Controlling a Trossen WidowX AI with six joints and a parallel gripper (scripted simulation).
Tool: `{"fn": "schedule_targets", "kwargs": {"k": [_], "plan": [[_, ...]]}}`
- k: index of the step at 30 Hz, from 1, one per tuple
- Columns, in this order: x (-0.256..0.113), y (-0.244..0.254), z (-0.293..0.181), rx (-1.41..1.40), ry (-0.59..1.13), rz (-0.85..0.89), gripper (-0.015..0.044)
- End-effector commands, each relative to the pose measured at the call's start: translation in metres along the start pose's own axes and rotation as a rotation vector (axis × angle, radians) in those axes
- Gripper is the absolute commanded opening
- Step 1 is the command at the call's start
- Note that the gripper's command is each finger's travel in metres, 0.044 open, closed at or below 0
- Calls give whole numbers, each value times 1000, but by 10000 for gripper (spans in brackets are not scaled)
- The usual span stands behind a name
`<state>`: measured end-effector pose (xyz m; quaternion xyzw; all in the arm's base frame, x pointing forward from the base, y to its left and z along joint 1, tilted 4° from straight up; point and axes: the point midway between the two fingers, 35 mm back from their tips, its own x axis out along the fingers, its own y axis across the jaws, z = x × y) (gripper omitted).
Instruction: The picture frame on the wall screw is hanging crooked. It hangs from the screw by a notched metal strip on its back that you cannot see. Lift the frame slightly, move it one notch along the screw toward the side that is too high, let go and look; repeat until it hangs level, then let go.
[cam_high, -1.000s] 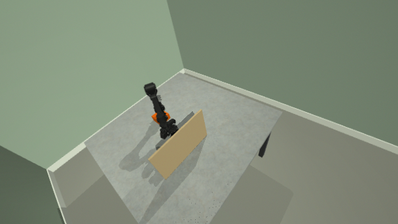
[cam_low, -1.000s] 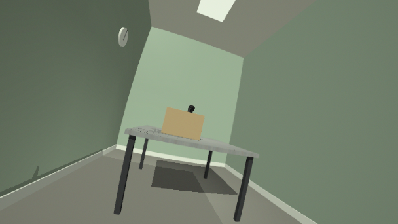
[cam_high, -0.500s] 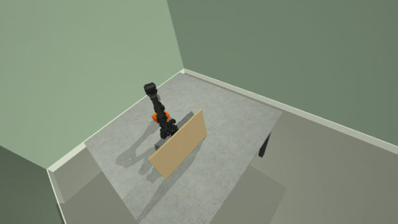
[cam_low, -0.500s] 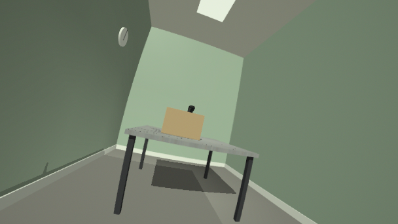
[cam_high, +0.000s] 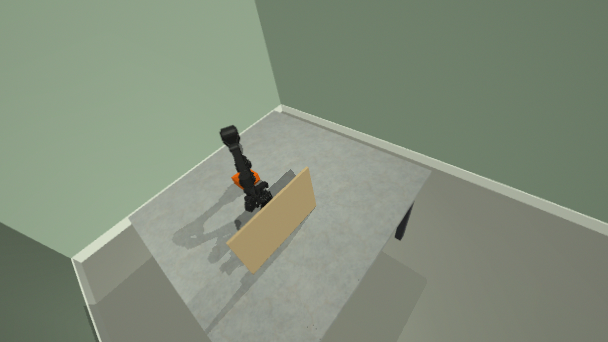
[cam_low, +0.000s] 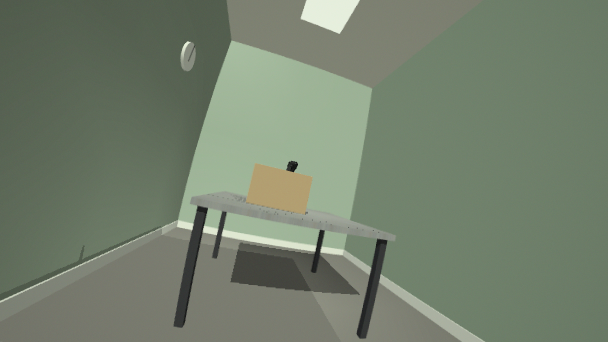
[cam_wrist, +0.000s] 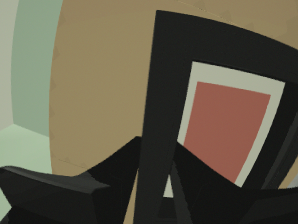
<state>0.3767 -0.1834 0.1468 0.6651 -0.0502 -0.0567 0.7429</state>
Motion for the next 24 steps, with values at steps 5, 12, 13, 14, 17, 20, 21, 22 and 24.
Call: {"fn": "schedule_targets", "kwargs": {"k": [5,12,13,14,17,20,21,22,24], "plan": [[0,6,0,0,-2,8,0],[0,9,0,0,-2,8,0],[0,9,0,0,-2,8,0],[0,9,0,0,-2,8,0],[0,10,0,0,-2,8,0],[0,11,0,0,-2,8,0],[0,12,0,0,-2,8,0],[0,12,0,0,-2,8,0],[0,13,0,0,-2,8,0]]}}
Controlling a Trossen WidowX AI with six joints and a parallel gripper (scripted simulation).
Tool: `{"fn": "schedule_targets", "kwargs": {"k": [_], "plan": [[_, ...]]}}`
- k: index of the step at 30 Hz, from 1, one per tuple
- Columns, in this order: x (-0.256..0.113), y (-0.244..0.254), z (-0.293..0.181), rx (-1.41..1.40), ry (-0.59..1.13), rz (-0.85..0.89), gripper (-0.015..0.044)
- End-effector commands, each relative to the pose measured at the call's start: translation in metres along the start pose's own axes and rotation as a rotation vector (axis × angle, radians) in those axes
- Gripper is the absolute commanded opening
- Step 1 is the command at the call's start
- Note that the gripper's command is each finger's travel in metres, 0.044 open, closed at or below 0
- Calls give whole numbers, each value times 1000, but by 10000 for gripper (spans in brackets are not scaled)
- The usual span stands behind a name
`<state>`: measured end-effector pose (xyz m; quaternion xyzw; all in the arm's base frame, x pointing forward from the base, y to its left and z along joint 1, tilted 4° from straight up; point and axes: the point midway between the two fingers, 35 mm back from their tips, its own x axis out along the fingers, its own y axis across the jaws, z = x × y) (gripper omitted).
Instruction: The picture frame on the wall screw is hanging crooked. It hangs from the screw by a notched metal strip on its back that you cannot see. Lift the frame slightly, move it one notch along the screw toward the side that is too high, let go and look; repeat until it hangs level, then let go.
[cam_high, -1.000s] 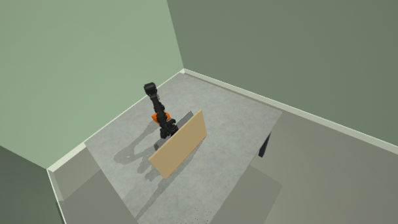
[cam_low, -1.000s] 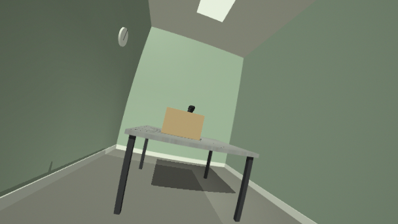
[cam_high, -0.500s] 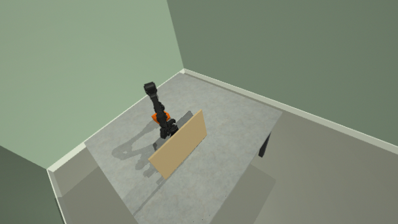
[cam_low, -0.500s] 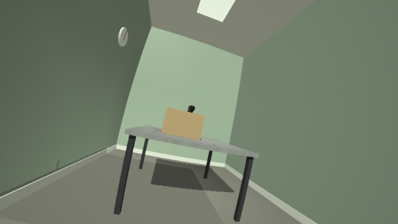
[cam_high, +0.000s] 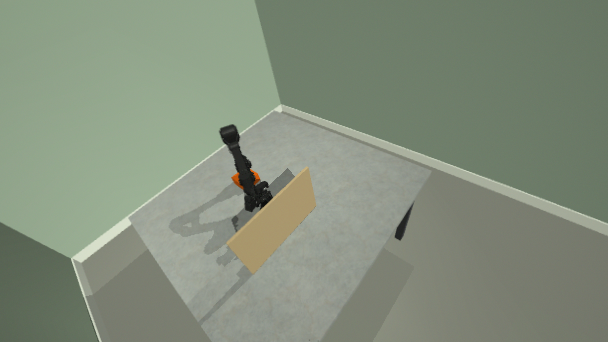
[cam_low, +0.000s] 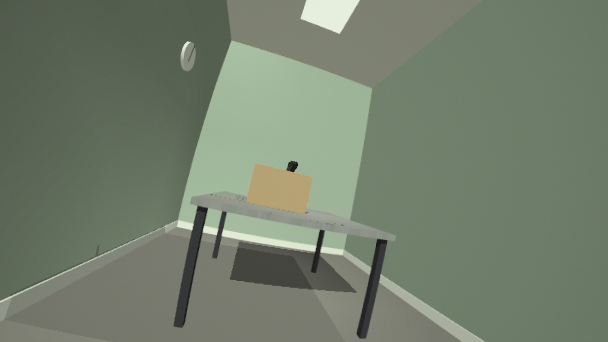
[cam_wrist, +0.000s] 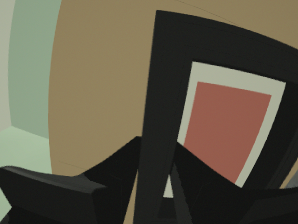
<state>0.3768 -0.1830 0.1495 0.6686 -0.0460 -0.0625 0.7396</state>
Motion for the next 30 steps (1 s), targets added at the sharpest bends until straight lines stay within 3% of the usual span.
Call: {"fn": "schedule_targets", "kwargs": {"k": [1,30], "plan": [[0,10,0,-9,-1,23,0],[0,17,0,-9,-1,23,0]]}}
